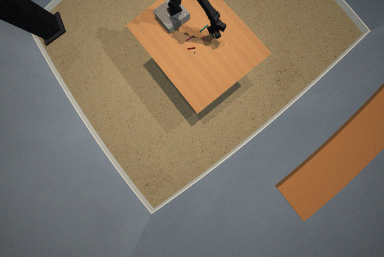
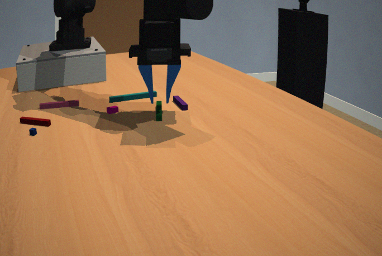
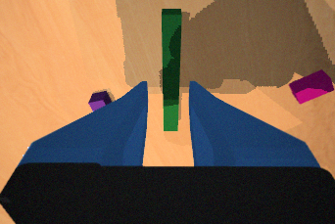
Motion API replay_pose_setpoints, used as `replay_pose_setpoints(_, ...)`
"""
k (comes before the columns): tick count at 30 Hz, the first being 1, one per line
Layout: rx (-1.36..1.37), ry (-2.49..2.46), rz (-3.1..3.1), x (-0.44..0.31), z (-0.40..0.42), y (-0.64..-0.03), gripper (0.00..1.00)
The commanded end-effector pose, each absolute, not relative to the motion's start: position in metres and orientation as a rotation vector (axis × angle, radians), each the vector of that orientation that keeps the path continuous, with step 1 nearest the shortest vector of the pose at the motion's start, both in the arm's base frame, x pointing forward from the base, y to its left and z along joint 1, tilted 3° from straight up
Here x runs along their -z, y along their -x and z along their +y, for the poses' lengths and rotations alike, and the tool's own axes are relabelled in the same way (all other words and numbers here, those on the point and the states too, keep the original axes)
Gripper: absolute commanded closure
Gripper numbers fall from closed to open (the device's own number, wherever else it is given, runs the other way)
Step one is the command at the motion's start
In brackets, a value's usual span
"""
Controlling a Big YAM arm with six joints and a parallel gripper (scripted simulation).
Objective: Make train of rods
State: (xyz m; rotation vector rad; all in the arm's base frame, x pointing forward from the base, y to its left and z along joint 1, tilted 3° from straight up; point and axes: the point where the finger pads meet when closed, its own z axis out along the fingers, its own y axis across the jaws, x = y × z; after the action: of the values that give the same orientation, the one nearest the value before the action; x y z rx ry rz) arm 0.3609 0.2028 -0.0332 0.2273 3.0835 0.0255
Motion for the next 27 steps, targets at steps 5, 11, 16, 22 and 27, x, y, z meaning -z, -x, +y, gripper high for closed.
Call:
replay_pose_setpoints(5, -0.031, -0.227, 3.079, 0.0356, 0.2007, -0.3638, 0.76)
replay_pose_setpoints(11, -0.031, -0.227, 3.079, 0.0356, 0.2007, -0.3638, 0.76)
replay_pose_setpoints(16, -0.031, -0.227, 3.079, 0.0356, 0.2007, -0.3638, 0.76)
replay_pose_setpoints(22, -0.031, -0.227, 3.079, 0.0356, 0.2007, -0.3638, 0.76)
replay_pose_setpoints(27, -0.044, -0.226, 3.066, 0.0307, 0.2034, -0.3643, 0.76)
